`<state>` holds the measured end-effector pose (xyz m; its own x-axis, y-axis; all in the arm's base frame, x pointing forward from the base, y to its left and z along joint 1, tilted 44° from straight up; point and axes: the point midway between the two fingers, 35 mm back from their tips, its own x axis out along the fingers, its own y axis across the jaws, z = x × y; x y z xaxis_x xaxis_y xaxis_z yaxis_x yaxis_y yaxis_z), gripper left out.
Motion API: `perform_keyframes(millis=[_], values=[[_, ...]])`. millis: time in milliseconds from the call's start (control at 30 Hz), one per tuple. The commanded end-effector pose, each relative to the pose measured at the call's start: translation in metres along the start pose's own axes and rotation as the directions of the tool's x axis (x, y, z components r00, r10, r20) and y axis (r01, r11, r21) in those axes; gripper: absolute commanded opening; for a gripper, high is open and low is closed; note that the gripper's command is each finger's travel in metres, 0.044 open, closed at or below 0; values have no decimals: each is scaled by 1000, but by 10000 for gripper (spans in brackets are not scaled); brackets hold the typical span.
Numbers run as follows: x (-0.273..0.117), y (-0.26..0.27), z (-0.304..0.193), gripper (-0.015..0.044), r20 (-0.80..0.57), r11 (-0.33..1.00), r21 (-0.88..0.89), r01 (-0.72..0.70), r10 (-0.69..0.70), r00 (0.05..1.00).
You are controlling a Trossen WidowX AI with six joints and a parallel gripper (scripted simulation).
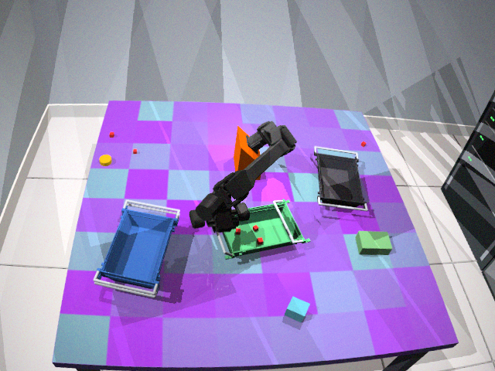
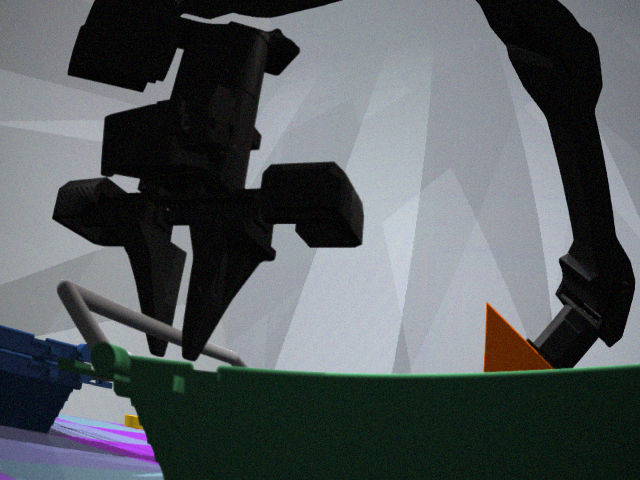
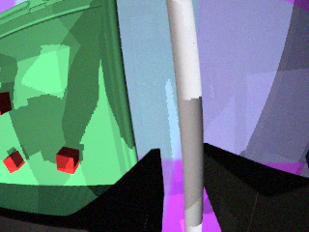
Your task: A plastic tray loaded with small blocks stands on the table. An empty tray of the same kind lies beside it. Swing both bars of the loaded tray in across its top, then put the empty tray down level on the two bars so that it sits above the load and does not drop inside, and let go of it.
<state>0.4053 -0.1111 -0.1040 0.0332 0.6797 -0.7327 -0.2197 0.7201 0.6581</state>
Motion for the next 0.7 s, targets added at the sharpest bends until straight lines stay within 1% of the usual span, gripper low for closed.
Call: perform_keyframes(millis=[0,233,500,667], values=[[-1,19,2,85,-6,1000,-6,-18,18,1000],[1,38,2,85,-6,1000,-6,-19,19,1000],[19,60,2,85,-6,1000,-5,-21,21,1000],[10,59,2,85,-6,1000,-5,-20,20,1000]])
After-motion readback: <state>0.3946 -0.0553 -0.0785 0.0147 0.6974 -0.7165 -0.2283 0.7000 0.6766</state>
